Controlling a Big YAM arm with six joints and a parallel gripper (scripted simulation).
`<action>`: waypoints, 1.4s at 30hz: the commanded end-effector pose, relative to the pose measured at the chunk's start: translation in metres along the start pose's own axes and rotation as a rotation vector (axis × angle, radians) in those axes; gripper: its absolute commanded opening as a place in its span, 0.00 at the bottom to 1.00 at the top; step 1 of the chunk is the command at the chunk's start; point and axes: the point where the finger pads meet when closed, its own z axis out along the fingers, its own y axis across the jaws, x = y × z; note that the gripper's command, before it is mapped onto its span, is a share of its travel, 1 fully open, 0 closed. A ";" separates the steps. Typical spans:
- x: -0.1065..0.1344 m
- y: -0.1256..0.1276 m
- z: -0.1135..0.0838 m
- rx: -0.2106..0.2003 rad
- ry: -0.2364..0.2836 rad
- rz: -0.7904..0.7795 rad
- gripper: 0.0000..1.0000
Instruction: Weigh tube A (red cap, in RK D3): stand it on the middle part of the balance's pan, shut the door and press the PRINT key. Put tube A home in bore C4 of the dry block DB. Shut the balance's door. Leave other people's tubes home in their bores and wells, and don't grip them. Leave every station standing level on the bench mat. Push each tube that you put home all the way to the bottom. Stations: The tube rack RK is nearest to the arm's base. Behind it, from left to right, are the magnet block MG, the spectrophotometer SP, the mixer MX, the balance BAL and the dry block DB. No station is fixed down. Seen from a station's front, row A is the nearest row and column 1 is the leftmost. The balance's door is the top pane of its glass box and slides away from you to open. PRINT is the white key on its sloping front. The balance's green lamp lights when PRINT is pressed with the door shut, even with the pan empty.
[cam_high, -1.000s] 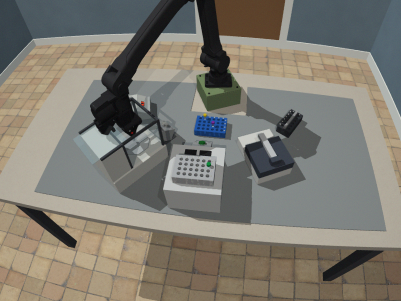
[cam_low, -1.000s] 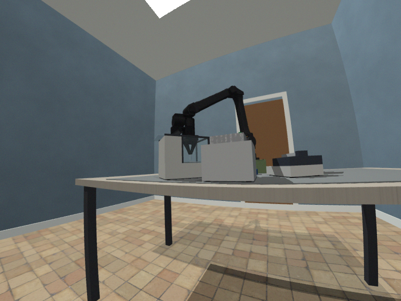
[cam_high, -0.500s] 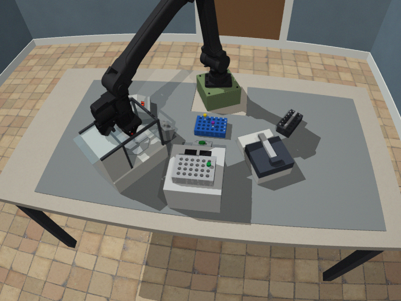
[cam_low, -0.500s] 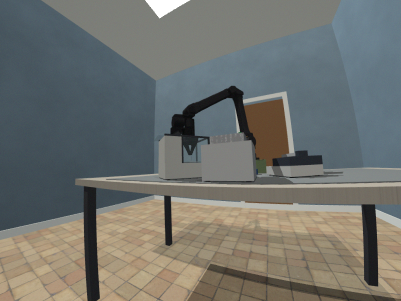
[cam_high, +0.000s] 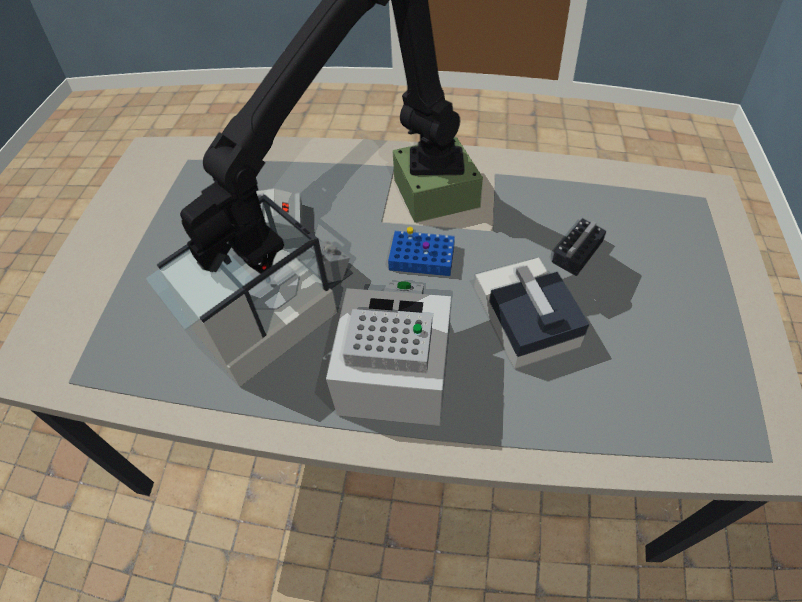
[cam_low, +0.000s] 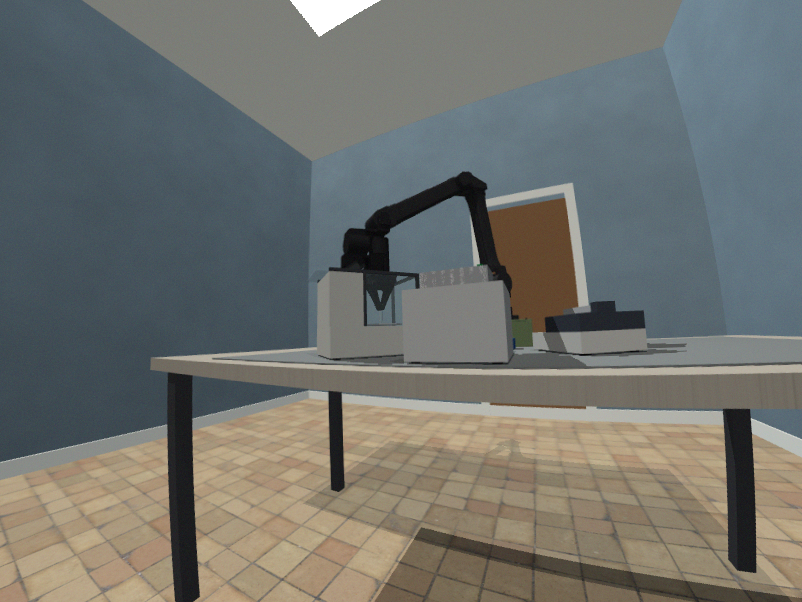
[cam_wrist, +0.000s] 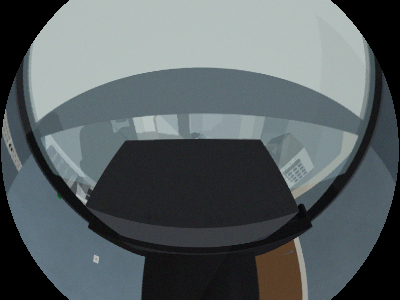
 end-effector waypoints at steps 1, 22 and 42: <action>-0.010 0.005 0.001 -0.001 -0.023 -0.001 0.09; -0.015 0.005 0.001 -0.001 -0.030 -0.001 0.09; -0.015 0.005 0.001 -0.001 -0.030 -0.001 0.09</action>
